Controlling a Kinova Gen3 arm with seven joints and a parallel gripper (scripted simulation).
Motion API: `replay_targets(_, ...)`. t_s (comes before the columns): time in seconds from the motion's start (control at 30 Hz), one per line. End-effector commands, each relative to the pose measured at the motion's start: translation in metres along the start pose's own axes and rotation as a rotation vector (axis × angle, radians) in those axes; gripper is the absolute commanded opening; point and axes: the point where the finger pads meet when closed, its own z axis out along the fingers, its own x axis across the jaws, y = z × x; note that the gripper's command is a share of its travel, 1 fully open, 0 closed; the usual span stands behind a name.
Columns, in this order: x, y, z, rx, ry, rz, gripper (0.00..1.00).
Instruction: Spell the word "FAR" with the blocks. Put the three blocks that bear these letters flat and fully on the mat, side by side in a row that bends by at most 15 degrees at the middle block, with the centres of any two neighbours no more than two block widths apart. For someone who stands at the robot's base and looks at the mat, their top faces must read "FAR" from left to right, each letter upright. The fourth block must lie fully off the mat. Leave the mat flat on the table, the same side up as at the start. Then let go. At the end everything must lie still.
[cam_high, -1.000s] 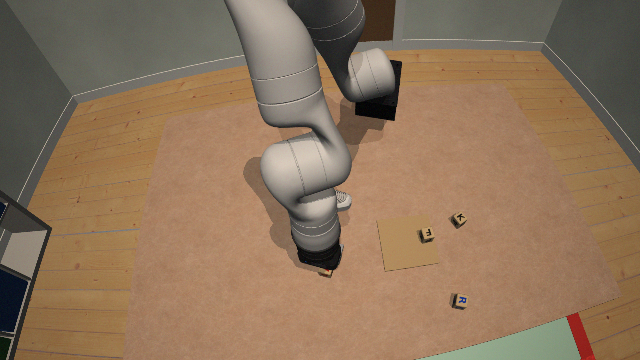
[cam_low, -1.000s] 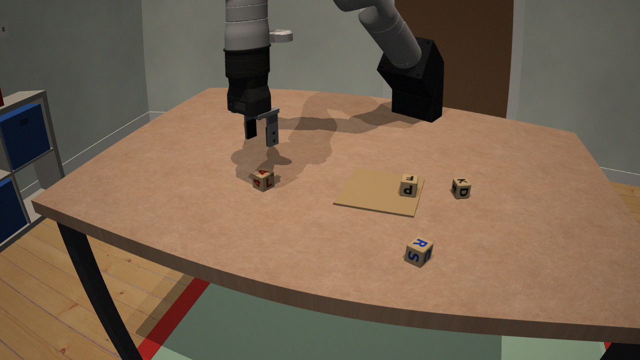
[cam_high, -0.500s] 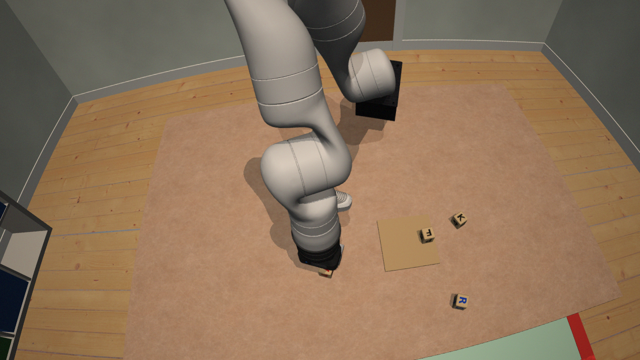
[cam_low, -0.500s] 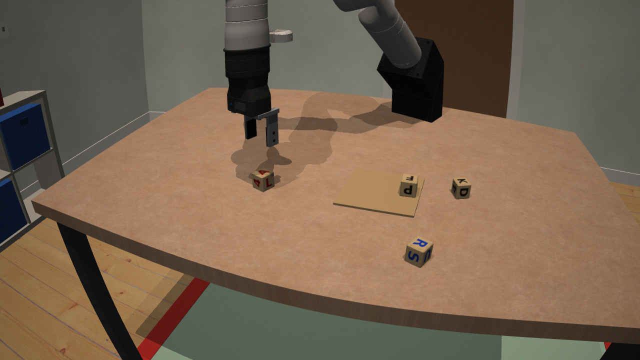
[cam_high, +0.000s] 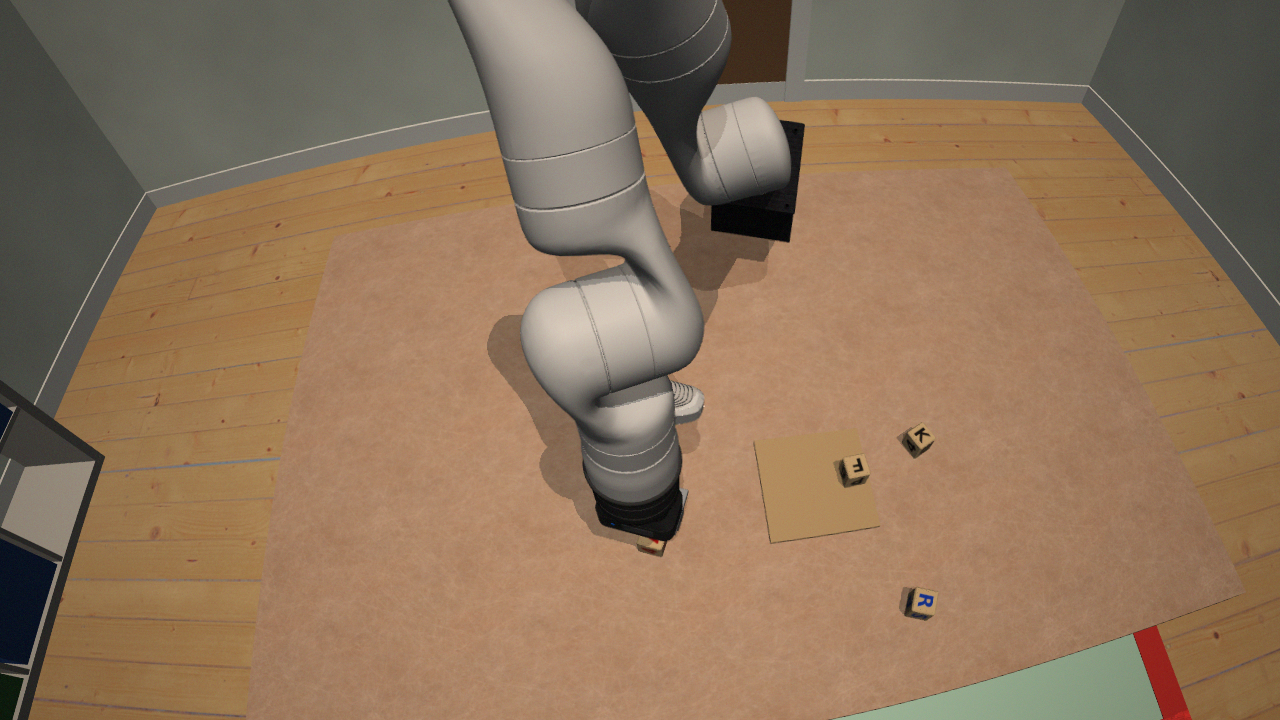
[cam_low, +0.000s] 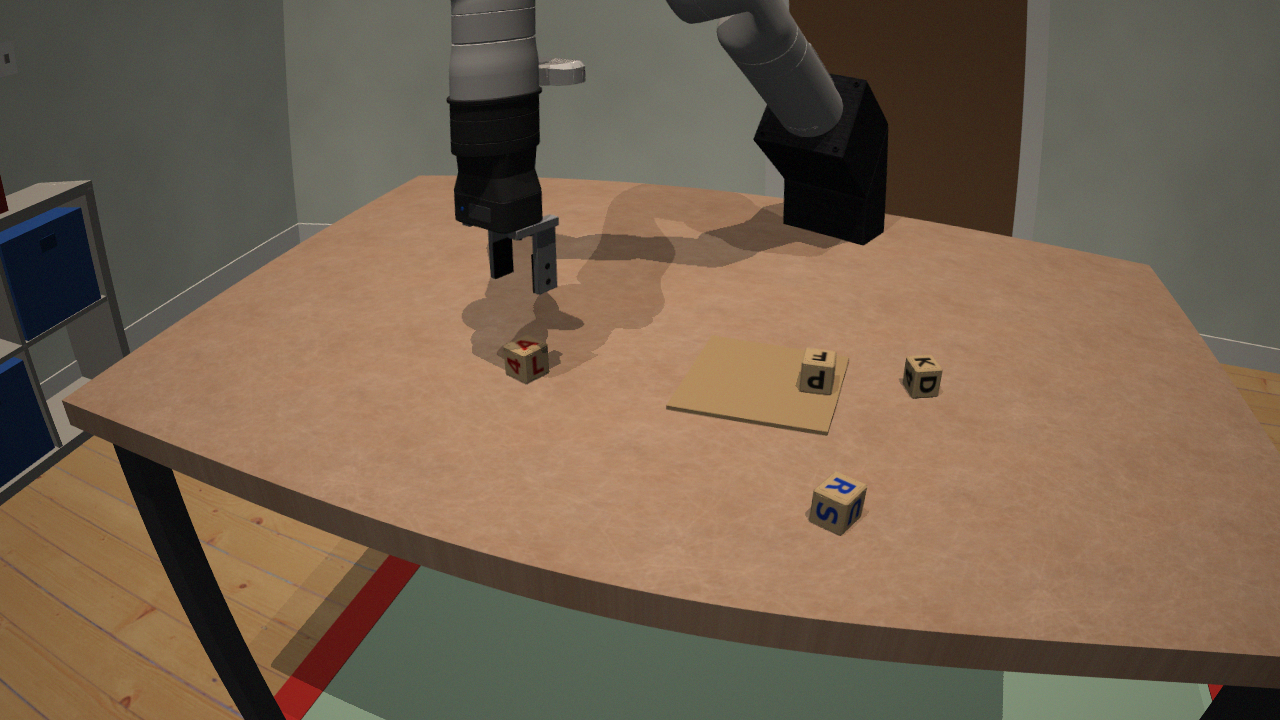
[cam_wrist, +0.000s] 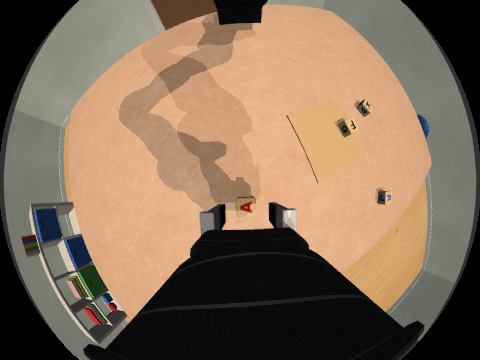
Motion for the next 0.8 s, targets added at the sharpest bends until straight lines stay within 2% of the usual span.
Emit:
replay_targets(0.0,0.000,0.000,0.000,-0.001,0.000,0.000,1.00)
replay_targets(0.4,0.000,0.000,0.005,-0.001,0.001,0.000,1.00)
replay_targets(0.77,0.000,0.001,0.020,-0.001,0.001,0.000,1.00)
